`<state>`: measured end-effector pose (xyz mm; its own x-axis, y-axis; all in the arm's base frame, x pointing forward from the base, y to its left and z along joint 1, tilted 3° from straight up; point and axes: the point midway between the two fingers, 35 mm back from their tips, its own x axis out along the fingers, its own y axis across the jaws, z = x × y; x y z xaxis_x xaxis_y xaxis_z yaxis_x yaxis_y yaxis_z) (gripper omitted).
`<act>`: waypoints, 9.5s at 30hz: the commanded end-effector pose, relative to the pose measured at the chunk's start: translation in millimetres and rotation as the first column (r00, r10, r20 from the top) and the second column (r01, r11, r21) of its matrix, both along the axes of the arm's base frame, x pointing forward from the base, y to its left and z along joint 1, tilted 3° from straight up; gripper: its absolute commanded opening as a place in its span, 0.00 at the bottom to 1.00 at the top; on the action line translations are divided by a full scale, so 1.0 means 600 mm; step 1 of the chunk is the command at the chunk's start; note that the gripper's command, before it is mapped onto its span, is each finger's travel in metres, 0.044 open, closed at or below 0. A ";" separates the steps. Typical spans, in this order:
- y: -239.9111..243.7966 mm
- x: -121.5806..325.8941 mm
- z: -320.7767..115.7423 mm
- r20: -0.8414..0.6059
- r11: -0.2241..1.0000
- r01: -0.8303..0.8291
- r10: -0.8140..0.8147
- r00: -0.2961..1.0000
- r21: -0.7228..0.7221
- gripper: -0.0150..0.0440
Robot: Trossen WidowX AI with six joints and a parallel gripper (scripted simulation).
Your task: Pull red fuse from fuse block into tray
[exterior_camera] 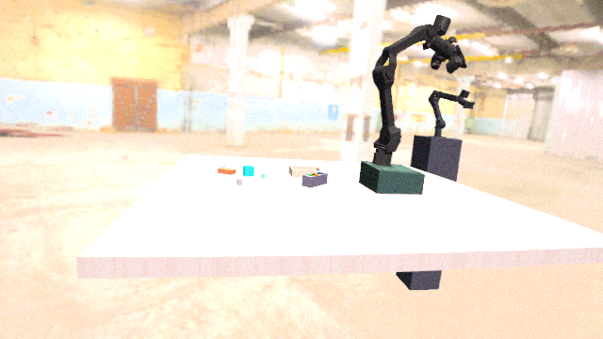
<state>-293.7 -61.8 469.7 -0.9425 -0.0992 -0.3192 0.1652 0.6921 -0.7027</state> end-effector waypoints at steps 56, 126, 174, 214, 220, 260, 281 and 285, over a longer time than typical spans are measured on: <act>-0.247 0.943 -0.599 0.977 0.975 -0.165 0.169 0.131 -0.147 0.38; 0.142 0.958 -0.814 0.930 0.991 -0.010 -0.122 0.348 0.134 0.38; 0.141 0.960 -0.816 0.930 0.992 -0.010 -0.118 0.348 0.129 0.25; 0.141 0.961 -0.783 0.930 0.991 -0.010 -0.120 0.348 0.132 0.25; 0.141 0.961 -0.778 0.930 0.991 -0.010 -0.120 0.348 0.132 0.25; 0.138 0.962 -0.727 0.930 0.991 -0.011 -0.121 0.347 0.133 0.25; -0.045 0.992 -0.730 0.932 0.992 -0.011 -0.112 0.344 0.123 0.25; -0.084 0.990 -0.731 0.932 0.993 -0.011 -0.110 0.345 0.121 0.25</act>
